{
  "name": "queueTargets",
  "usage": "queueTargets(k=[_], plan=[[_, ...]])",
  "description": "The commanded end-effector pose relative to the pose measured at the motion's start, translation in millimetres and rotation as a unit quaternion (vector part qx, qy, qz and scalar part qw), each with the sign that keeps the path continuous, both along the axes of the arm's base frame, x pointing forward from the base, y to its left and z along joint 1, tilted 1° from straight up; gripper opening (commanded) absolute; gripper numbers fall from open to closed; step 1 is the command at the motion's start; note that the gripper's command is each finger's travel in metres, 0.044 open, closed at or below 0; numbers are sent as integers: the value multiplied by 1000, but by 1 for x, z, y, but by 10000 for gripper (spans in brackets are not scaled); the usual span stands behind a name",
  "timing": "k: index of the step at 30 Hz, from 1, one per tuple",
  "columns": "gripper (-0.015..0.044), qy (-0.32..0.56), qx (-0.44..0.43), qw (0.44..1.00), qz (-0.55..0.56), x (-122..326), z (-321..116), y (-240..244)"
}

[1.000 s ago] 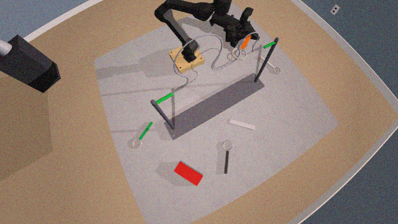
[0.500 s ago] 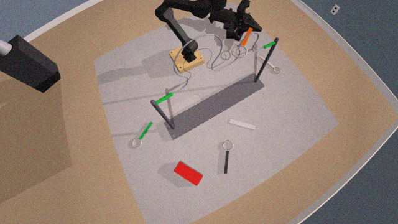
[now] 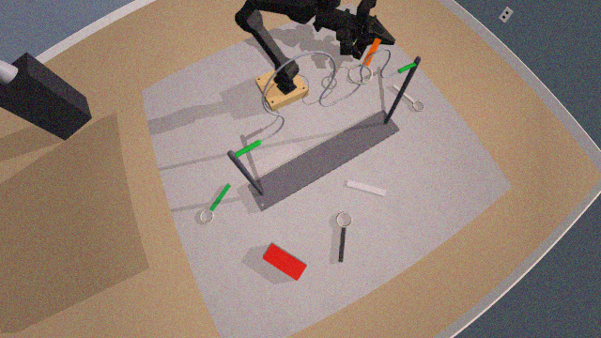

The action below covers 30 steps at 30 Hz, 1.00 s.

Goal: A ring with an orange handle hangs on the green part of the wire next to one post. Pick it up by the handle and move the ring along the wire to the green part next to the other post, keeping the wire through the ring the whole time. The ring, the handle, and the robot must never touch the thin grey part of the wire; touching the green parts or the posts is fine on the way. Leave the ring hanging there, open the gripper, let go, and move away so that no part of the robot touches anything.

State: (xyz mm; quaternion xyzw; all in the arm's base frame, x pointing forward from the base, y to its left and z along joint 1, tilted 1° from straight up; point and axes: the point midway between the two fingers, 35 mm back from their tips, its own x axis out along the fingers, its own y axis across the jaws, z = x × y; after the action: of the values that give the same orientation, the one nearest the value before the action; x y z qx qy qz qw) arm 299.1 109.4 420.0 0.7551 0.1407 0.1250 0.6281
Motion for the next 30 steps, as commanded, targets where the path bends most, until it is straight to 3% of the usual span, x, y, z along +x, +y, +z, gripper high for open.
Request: queueTargets(k=[1, 30], plan=[[-150, 3, -26, 1000, 0, 0, -1, 0], [-150, 48, -325, 944, -9, 1, -41, -6]])
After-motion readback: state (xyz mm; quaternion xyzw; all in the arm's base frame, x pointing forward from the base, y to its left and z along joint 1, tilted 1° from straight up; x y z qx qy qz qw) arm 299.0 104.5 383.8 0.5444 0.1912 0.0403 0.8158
